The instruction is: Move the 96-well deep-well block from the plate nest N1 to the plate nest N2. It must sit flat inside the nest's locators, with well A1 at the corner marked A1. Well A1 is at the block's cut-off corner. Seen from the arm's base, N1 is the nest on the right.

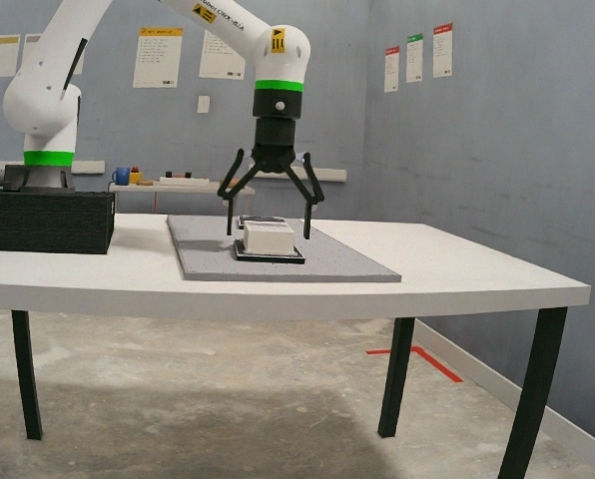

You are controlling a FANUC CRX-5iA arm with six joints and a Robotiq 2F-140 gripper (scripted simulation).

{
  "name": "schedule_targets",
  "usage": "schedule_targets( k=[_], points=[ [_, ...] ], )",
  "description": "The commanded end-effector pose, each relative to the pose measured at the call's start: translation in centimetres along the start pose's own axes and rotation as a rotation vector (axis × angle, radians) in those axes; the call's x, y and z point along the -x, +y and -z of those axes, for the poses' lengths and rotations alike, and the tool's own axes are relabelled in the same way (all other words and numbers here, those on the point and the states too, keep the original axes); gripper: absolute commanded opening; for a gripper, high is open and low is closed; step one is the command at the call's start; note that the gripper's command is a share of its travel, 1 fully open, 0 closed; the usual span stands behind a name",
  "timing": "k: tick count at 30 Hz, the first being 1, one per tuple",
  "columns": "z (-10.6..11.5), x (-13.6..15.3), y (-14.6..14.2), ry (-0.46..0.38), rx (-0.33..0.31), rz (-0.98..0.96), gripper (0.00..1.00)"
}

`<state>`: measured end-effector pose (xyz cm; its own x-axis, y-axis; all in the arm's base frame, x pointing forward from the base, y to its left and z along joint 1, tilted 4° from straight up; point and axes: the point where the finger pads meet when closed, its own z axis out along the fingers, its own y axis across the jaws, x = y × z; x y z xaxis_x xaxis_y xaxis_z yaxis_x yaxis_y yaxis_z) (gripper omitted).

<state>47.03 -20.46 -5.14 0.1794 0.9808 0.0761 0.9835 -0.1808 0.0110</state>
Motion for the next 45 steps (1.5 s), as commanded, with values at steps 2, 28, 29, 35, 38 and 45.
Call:
schedule_targets(
  k=[2, 28, 29, 35, 38, 45],
  points=[
    [-0.44, 0.02, 0.07, -0.001, 0.002, 0.000, 1.00],
    [-0.45, 0.02, 0.07, -0.001, 0.002, 0.000, 0.63],
    [-0.45, 0.02, 0.07, -0.001, 0.002, 0.000, 0.63],
    [-0.45, 0.02, 0.07, -0.001, 0.002, 0.000, 0.63],
    [-0.45, 0.02, 0.07, -0.001, 0.002, 0.000, 0.63],
    [-0.43, 0.02, 0.07, -0.001, 0.002, 0.000, 0.62]
  ],
)
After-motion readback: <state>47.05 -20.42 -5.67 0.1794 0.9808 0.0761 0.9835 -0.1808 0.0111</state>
